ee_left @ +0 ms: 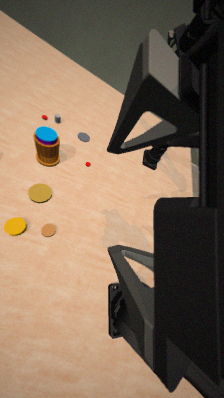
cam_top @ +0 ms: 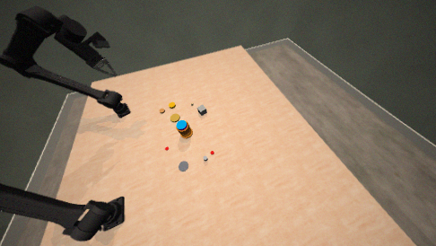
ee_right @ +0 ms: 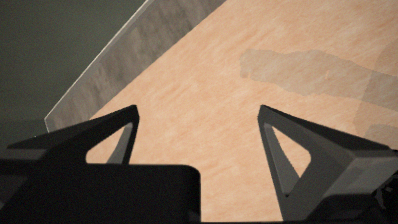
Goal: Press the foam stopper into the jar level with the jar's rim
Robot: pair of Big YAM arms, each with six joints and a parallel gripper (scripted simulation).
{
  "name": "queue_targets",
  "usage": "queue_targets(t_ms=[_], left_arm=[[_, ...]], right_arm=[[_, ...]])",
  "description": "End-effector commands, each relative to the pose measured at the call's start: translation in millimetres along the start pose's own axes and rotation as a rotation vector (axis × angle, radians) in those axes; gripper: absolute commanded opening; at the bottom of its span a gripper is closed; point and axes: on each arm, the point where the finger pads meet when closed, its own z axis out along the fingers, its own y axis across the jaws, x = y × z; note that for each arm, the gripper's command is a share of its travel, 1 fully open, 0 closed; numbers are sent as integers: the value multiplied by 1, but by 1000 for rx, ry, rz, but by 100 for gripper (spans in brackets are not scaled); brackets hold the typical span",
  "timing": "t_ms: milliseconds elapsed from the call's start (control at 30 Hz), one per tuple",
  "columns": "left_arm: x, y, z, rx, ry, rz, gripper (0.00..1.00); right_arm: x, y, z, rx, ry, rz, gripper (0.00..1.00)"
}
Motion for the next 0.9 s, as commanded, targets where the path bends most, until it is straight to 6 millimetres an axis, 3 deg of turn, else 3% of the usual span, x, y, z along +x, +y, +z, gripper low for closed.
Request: queue_targets(t_ms=[0,533,567,867], left_arm=[[-1,-2,-2,6,-4,1,100],[-1,-2,-2,6,-4,1,100],[-5,-10,-14,35,-23,4,100],[-5,-10,-14,35,-23,4,100]], right_arm=[[-2,2,-2,-7,-2,3,100],[-2,2,-2,-7,-2,3,100],[-8,11,-11,-32,-9,15,100],[-8,11,-11,-32,-9,15,98]])
